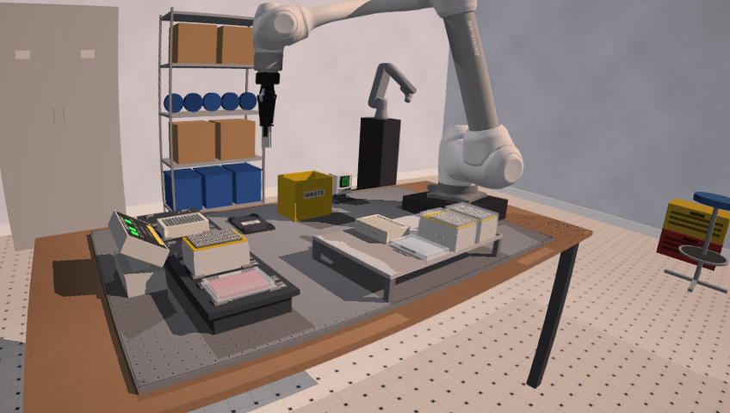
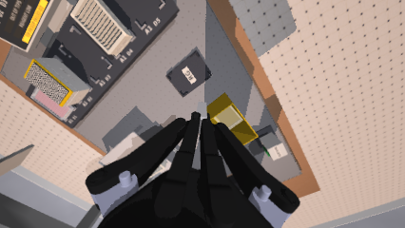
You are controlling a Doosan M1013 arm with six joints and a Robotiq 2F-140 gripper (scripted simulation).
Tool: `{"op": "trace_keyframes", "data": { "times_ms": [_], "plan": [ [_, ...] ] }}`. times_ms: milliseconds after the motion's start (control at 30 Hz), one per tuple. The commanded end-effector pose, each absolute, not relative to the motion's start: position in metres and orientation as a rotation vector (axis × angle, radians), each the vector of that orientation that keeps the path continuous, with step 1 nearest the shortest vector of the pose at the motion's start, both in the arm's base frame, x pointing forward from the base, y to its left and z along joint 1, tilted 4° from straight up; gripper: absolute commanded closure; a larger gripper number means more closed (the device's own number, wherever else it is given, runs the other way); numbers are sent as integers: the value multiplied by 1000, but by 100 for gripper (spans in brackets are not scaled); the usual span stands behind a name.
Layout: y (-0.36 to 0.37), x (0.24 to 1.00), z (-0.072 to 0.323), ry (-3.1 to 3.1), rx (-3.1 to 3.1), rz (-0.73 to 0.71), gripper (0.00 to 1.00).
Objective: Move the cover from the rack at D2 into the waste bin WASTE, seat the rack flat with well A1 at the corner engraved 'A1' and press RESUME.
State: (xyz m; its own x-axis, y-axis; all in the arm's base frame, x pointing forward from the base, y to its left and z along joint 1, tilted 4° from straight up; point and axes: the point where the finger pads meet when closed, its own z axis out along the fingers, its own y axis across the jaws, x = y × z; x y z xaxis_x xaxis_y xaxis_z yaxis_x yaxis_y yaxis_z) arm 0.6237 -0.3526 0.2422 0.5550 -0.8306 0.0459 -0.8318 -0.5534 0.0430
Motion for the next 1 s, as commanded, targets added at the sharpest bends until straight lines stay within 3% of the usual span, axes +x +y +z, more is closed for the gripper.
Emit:
{"op": "trace_keyframes", "data": {
  "times_ms": [0,967],
  "plan": [
    [-357,619,243,-1461,2716,42,100],
    [-378,722,251,-1999,2357,60,100]
  ]
}}
